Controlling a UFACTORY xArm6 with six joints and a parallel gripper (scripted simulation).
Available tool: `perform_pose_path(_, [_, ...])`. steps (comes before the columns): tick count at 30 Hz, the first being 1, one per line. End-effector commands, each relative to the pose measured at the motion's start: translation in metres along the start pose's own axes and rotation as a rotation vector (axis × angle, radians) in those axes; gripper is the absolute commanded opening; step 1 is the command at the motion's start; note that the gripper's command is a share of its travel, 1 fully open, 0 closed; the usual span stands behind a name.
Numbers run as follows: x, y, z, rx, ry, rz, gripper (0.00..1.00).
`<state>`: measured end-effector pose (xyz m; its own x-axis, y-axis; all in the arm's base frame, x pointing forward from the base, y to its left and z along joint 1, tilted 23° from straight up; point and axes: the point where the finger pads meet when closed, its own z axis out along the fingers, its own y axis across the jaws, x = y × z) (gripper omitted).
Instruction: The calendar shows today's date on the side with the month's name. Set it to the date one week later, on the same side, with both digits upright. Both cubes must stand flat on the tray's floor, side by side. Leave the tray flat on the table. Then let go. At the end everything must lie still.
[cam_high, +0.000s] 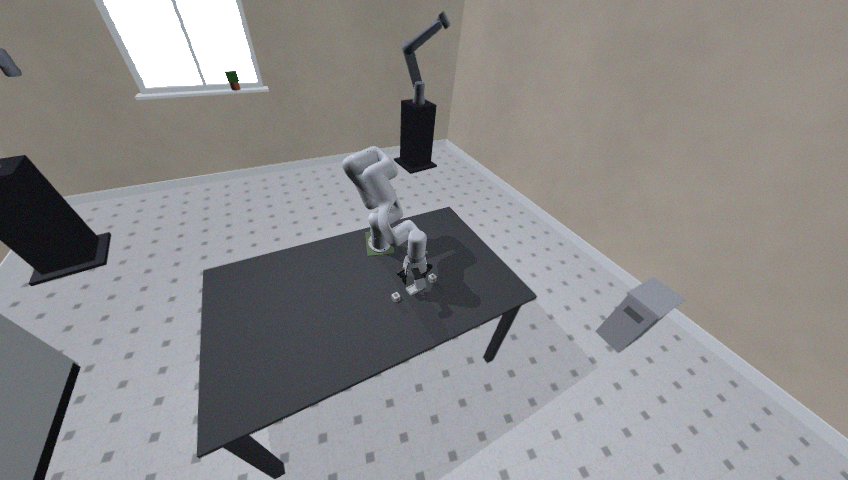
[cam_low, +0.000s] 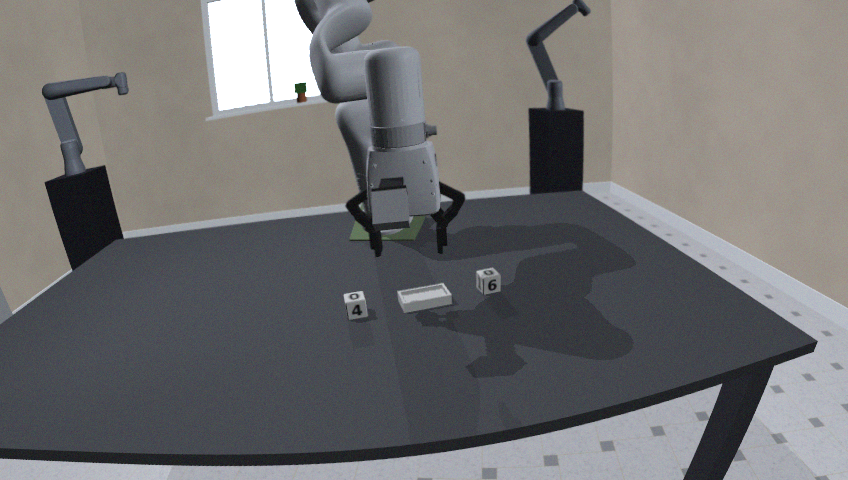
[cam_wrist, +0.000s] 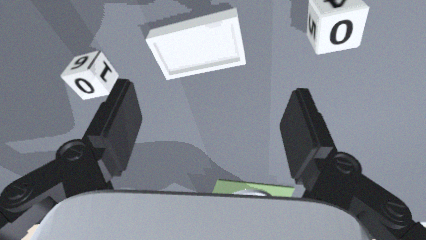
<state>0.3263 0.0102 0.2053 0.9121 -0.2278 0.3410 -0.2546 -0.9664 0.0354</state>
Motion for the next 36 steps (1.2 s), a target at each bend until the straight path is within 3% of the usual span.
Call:
perform_pose_path(1, [0.004, 0.011, -0.001, -0.004, 0.009, 0.174, 1.00])
perform_pose_path(16, [0.008, 0.035, -0.002, 0.000, 0.017, 0.515, 1.00])
perform_pose_path(17, [0.010, 0.041, -0.002, 0.002, 0.020, 0.612, 1.00])
perform_pose_path(36, [0.013, 0.077, -0.004, 0.014, 0.038, 1.121, 1.00])
